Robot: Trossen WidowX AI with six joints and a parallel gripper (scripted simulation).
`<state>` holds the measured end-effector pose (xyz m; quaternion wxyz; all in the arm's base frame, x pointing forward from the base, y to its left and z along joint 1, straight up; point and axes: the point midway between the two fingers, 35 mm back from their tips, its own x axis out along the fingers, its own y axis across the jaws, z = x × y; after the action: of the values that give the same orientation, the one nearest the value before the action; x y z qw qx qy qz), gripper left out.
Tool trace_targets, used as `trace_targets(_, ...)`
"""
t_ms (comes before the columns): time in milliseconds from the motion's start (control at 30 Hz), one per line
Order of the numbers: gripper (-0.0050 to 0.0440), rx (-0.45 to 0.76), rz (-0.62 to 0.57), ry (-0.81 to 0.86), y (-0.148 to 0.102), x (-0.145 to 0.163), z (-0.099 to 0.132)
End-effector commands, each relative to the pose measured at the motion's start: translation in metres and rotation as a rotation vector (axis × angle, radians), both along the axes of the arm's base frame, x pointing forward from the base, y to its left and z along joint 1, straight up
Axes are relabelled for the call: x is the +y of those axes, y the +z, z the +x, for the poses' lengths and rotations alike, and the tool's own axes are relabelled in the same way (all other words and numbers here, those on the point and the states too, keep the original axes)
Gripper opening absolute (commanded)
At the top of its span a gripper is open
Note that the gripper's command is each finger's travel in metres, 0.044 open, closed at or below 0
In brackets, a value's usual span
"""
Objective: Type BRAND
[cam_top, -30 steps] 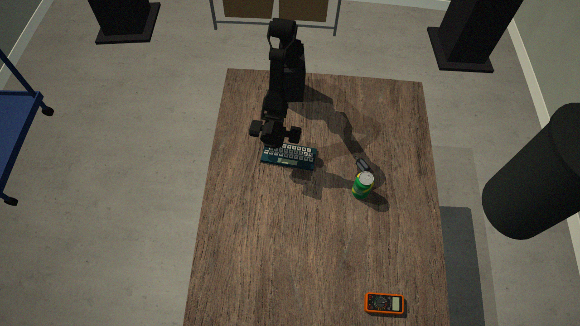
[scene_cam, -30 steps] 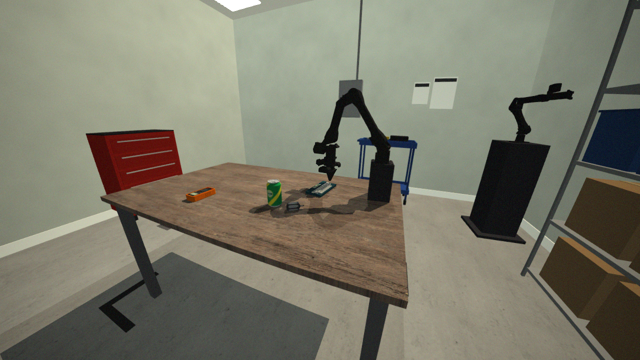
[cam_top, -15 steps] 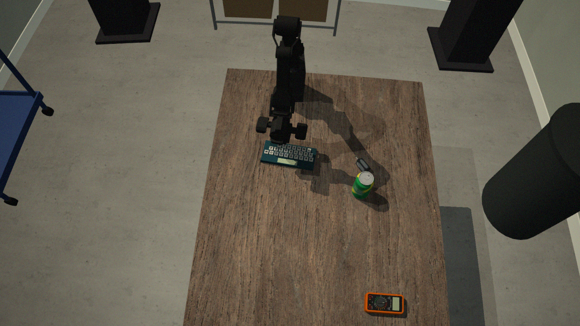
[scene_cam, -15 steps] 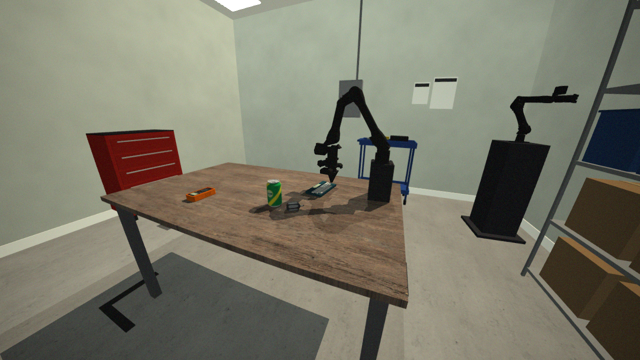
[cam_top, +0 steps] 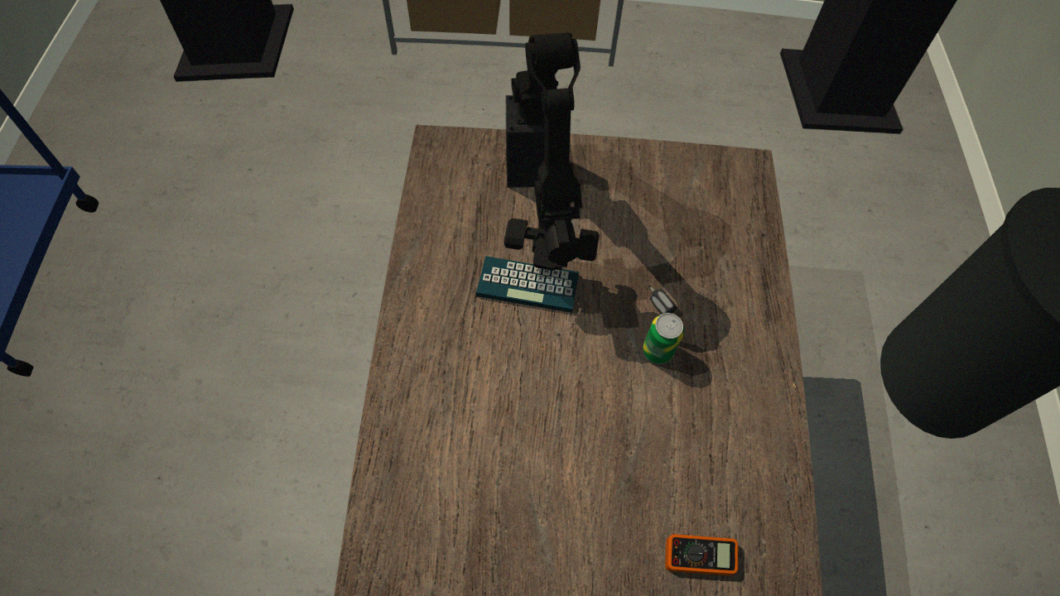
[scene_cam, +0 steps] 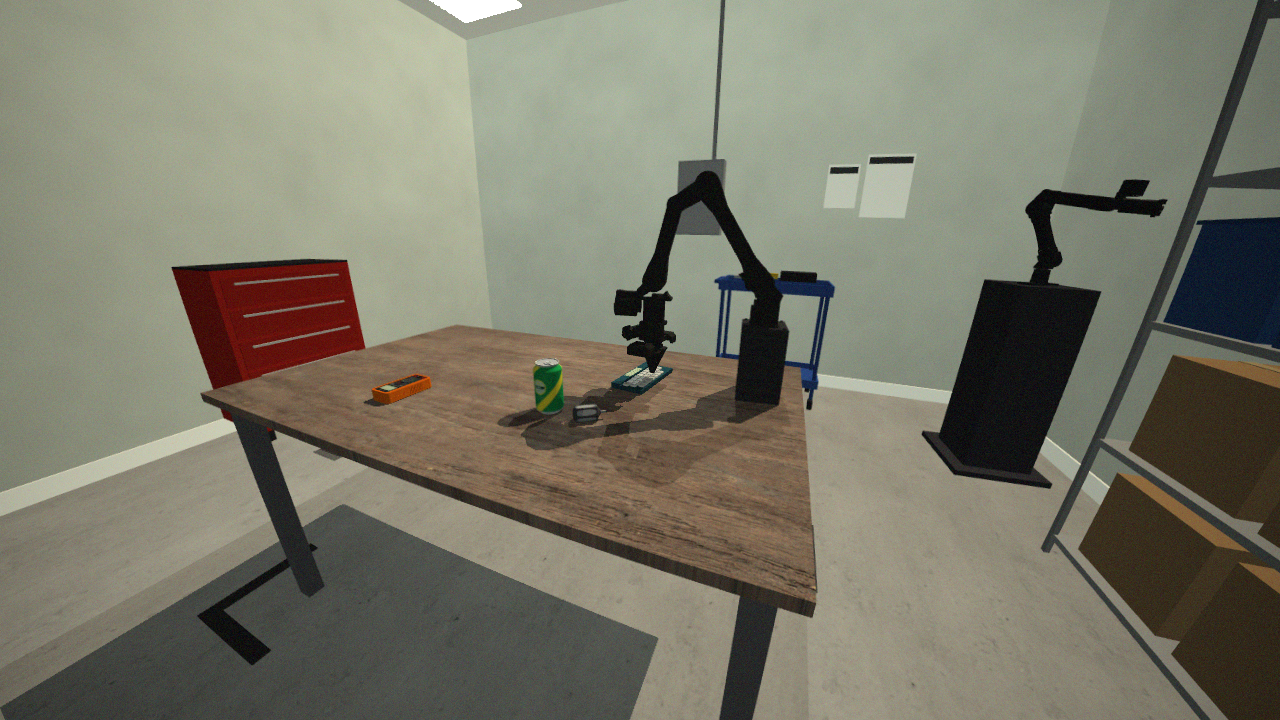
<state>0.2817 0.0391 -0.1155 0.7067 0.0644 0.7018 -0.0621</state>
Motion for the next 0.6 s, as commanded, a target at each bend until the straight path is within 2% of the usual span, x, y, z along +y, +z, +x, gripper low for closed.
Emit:
trace_targets(0, -0.005, -0.016, 0.0, -0.011, 0.005, 0.002, 0.006)
trace_targets(233, -0.005, -0.009, -0.003, -0.012, 0.002, 0.004, 0.01)
trace_targets(433, -0.005, -0.012, -0.002, -0.012, 0.007, 0.019, 0.054)
trace_targets(567, -0.005, -0.012, -0.001, -0.012, 0.008, 0.022, 0.062)
